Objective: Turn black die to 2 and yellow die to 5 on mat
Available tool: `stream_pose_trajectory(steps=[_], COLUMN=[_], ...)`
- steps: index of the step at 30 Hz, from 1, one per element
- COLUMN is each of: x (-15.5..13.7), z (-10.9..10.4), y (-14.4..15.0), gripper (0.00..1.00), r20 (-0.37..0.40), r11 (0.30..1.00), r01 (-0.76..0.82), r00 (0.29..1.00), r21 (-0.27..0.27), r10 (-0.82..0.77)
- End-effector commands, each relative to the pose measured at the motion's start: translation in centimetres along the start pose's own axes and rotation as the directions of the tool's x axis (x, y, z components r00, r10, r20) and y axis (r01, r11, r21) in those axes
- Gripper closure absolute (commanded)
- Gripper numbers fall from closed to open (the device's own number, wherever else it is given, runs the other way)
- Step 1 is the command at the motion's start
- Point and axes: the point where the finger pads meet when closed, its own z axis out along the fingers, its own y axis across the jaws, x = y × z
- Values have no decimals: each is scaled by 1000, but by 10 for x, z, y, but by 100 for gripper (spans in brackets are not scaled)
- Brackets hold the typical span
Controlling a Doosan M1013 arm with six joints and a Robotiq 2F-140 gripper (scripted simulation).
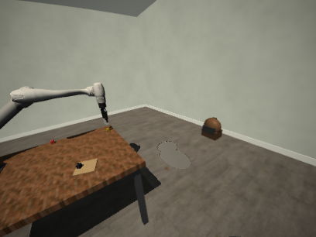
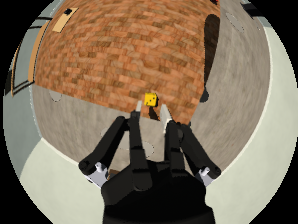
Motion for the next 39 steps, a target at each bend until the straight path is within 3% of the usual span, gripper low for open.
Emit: stream_pose_trajectory(steps=[1, 19, 39], x=[0, 0, 0], z=[4, 30, 44], y=[0, 0, 0], gripper=[65, 65, 65], r20=[0, 0, 0], r11=[1000, 1000, 1000], r01=[0, 0, 0], r00=[1000, 1000, 1000], r21=[0, 0, 0], r10=[0, 0, 0])
